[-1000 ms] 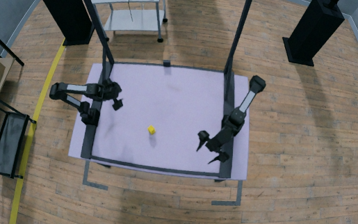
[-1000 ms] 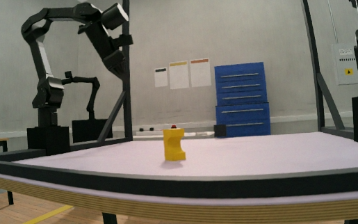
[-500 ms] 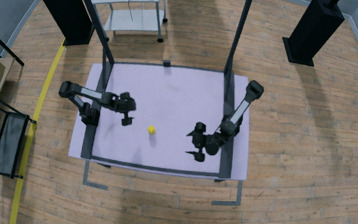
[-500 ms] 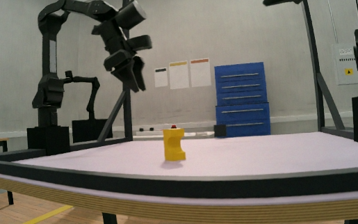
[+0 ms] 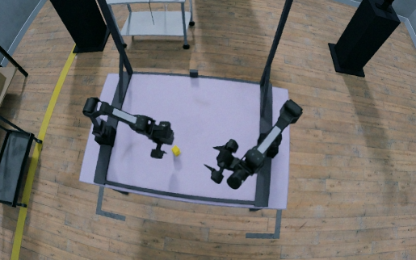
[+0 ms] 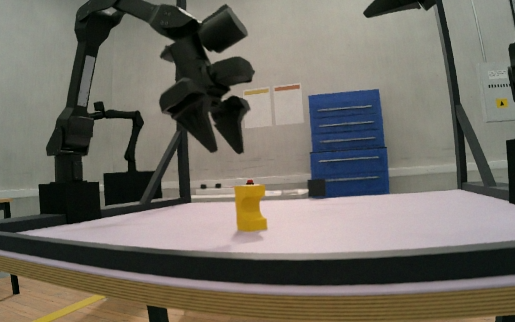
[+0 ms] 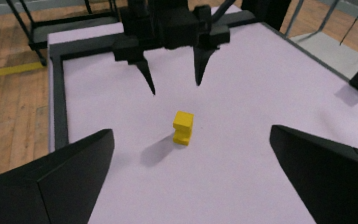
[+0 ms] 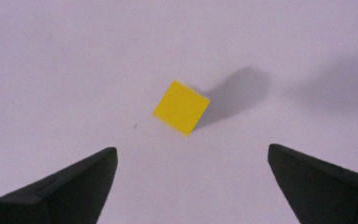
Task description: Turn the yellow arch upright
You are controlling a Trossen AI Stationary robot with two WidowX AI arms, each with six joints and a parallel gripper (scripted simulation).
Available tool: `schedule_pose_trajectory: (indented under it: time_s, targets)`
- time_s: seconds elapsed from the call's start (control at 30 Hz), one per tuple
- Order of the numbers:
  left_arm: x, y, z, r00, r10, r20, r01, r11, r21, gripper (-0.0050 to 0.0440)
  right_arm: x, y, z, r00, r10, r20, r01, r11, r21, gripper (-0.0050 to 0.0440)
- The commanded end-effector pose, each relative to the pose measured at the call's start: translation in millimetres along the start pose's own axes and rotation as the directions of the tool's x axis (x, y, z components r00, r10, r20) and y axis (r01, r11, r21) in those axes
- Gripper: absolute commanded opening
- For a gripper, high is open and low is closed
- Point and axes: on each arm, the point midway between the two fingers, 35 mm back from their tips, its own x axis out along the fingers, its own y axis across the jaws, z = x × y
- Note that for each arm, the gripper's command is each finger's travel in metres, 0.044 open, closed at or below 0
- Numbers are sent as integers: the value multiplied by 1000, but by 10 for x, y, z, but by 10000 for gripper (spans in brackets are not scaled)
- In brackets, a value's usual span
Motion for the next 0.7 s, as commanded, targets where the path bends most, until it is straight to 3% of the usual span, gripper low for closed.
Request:
schedule_pose_trajectory:
  time_s: [0.0, 0.13, 0.33, 0.67]
  targets:
    - [-28, 18, 98, 1000, -2, 17, 2, 999, 33, 400, 44, 71, 24, 995, -65, 75, 59, 995, 79, 352]
    - [-32, 3, 97, 1000, -2, 17, 1, 999, 34, 400, 91, 150, -35, 979, -131, 155, 103, 978, 181, 265]
    - [-14, -15, 45, 1000, -8, 11, 8, 1000, 19, 400, 260, 231, -163, 959, -208, 194, 149, 948, 280, 265]
    - [95, -163, -276, 997, -68, -40, 66, 996, -58, 400, 506, 404, -350, 877, -381, 291, 201, 843, 498, 265]
